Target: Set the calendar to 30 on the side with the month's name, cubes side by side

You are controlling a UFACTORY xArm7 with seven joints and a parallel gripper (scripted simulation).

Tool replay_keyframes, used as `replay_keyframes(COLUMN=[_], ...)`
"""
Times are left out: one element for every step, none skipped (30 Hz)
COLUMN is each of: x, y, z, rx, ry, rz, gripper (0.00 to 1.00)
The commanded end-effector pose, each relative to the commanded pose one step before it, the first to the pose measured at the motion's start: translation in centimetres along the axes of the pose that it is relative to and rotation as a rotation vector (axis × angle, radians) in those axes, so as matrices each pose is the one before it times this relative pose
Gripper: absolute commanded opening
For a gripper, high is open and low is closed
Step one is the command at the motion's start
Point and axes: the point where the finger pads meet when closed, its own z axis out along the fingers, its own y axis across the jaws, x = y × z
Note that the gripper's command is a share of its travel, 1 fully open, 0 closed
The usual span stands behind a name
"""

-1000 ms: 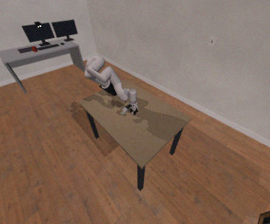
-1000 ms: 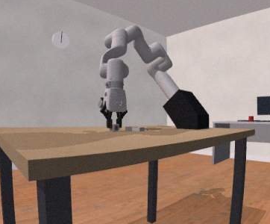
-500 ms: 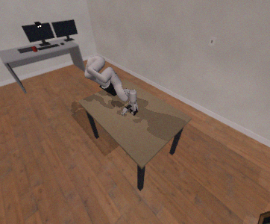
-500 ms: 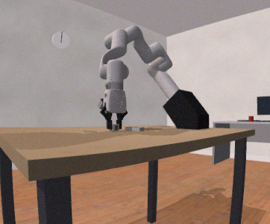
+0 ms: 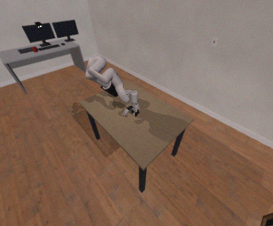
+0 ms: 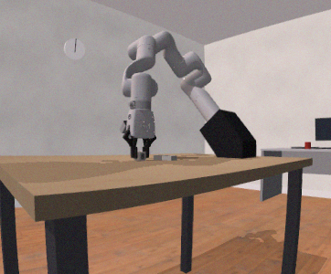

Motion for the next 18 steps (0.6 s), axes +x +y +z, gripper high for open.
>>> replay_keyframes(x=[-0.104, 0.000, 0.000, 0.000, 0.000, 0.000, 0.000, 0.000, 0.000, 0.000, 0.000, 0.000, 0.000, 0.000, 0.000, 0.000, 0.000, 0.000], y=[-0.158, 0.000, 0.000, 0.000, 0.000, 0.000, 0.000, 0.000, 0.000, 0.000, 0.000, 0.000, 0.000, 0.000, 0.000, 0.000, 0.000, 0.000], z=[-0.166, 0.000, 0.000, 0.000, 0.000, 0.000, 0.000, 0.000, 0.000, 0.000, 0.000, 0.000, 0.000, 0.000, 0.000, 0.000, 0.000, 0.000], rx=[0.00390, 0.00000, 0.00000, 0.00000, 0.00000, 0.00000, 0.00000, 0.00000, 0.00000, 0.00000, 0.00000, 0.00000, 0.00000, 0.00000, 0.00000, 0.00000, 0.00000, 0.00000], ry=[-0.00215, 0.00000, 0.00000, 0.00000, 0.00000, 0.00000, 0.00000, 0.00000, 0.00000, 0.00000, 0.00000, 0.00000, 0.00000, 0.00000, 0.00000, 0.00000, 0.00000, 0.00000], rz=[-0.00030, 0.00000, 0.00000, 0.00000, 0.00000, 0.00000, 0.00000, 0.00000, 0.00000, 0.00000, 0.00000, 0.00000, 0.00000, 0.00000, 0.00000, 0.00000, 0.00000, 0.00000], gripper=[0.49, 0.49, 0.49, 0.49, 0.49, 0.49, 0.49, 0.49, 0.49, 0.49, 0.49, 0.49, 0.49, 0.29, 0.29, 0.29, 0.29, 0.29])
